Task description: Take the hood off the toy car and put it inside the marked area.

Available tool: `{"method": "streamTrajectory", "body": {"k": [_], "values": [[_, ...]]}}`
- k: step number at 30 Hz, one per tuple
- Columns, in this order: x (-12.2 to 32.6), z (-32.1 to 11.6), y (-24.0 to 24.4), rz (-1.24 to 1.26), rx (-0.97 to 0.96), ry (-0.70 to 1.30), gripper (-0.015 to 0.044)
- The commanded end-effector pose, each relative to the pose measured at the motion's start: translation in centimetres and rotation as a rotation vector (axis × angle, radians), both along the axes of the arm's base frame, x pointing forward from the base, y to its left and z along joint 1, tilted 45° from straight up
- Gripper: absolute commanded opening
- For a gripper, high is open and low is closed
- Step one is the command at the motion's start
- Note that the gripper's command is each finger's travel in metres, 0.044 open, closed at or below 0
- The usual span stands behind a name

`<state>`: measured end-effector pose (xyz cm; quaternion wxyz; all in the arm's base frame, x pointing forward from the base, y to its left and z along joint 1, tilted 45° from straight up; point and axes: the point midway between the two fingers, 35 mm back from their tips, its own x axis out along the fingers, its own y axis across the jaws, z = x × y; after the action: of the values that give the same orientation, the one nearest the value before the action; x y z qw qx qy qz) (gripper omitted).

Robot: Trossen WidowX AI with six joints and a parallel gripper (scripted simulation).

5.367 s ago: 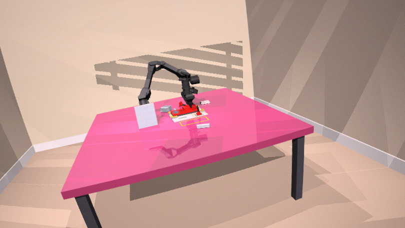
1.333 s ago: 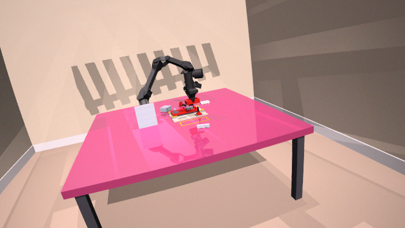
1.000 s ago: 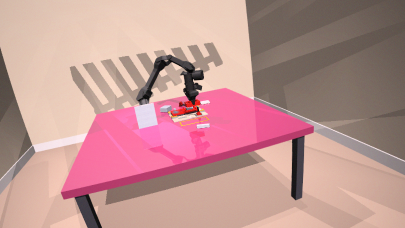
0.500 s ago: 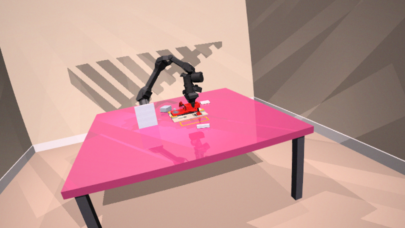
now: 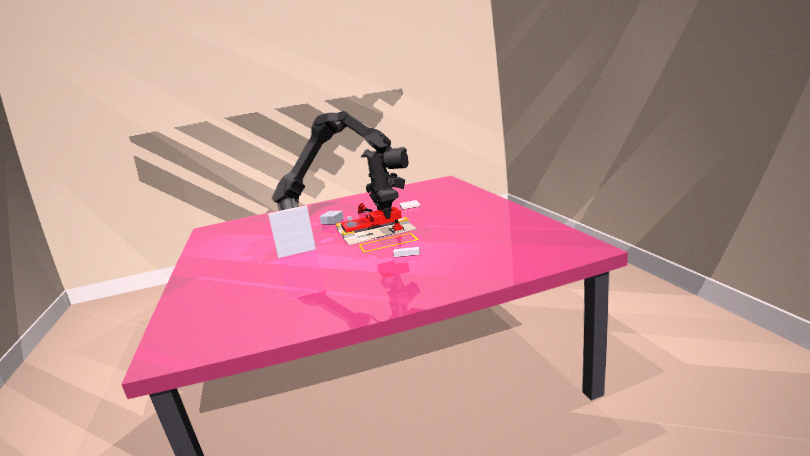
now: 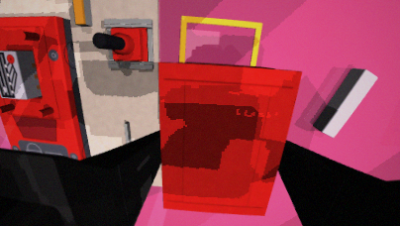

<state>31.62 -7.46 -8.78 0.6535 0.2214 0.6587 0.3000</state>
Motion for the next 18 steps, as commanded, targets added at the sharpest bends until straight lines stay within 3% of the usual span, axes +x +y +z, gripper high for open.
{"method": "streamTrajectory", "body": {"k": [1, 18], "values": [[-0.2, -0.4, 0.4, -0.005, 0.007, 0.009, 0.0], [-0.2, -1.6, 1.4, -0.005, 0.007, 0.009, 0.0]]}}
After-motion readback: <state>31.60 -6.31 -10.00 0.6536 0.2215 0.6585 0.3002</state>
